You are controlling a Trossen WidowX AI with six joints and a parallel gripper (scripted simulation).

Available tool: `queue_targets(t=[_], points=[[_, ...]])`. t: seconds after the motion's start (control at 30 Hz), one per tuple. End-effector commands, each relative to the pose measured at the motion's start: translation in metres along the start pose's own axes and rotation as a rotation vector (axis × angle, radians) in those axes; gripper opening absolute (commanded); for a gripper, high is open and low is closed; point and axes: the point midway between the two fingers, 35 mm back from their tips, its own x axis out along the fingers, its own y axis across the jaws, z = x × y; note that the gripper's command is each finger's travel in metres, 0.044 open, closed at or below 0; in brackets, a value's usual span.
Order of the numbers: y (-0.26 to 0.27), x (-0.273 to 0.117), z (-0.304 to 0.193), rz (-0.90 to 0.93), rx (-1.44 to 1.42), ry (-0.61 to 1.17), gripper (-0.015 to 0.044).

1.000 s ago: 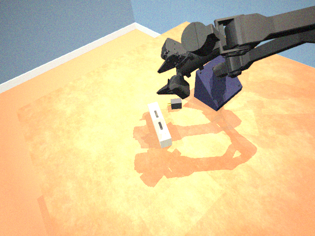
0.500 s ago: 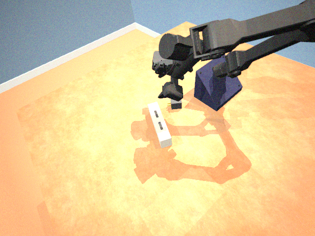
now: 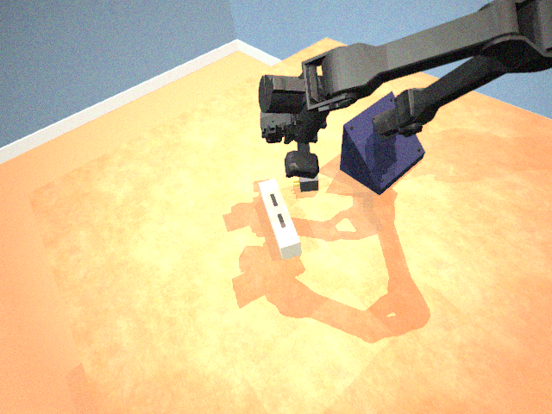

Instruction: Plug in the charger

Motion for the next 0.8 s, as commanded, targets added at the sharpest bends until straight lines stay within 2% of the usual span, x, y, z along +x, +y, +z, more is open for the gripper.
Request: queue_targets(t=[0.0,0.77], points=[[-0.006,0.014,-0.009,0.020,-0.006,0.090,0.0440],[-0.027,0.055,-0.058,0.170,-0.005,0.436,0.0440]])
